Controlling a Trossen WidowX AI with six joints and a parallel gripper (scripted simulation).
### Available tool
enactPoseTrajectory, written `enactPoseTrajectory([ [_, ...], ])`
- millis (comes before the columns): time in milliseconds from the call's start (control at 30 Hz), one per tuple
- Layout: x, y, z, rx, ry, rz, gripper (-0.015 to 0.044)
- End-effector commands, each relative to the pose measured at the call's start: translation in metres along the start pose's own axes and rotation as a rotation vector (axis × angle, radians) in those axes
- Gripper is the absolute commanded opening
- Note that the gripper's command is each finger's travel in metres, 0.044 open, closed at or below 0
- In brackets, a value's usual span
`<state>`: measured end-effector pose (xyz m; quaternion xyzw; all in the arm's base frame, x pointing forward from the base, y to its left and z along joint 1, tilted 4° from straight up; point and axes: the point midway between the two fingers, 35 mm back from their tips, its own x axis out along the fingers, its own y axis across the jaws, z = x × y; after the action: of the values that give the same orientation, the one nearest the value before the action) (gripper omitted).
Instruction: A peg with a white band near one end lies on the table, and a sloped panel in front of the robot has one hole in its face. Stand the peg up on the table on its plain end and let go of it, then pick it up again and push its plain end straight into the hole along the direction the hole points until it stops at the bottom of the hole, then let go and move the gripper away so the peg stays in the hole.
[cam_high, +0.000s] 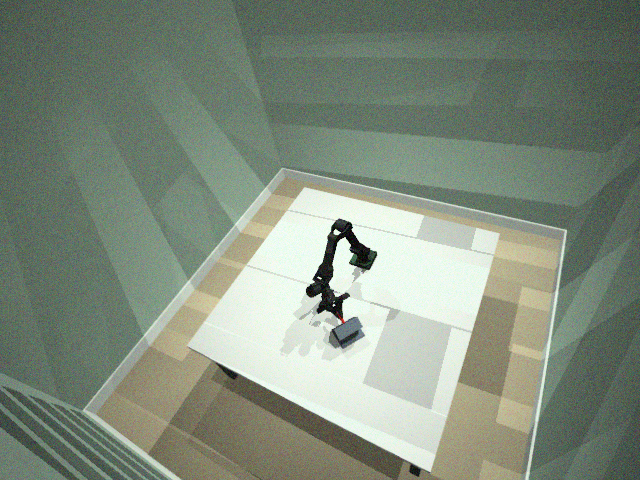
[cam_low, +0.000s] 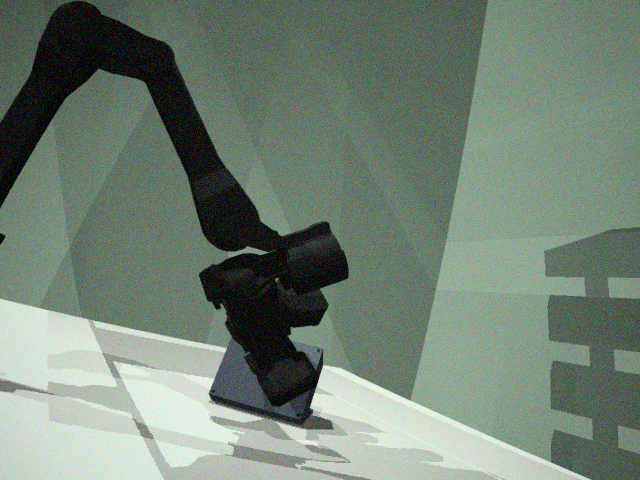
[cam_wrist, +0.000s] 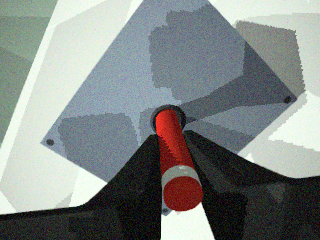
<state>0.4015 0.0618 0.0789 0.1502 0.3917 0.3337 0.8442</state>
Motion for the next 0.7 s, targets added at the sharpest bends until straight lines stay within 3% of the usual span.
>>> enactPoseTrajectory([
  [0, 0.0034, -0.0007, -0.0011, 0.006, 0.003, -0.002, 0.0000],
  [667, 0.0114, -0.0017, -0.0017, 0.006, 0.003, -0.001, 0.0000],
])
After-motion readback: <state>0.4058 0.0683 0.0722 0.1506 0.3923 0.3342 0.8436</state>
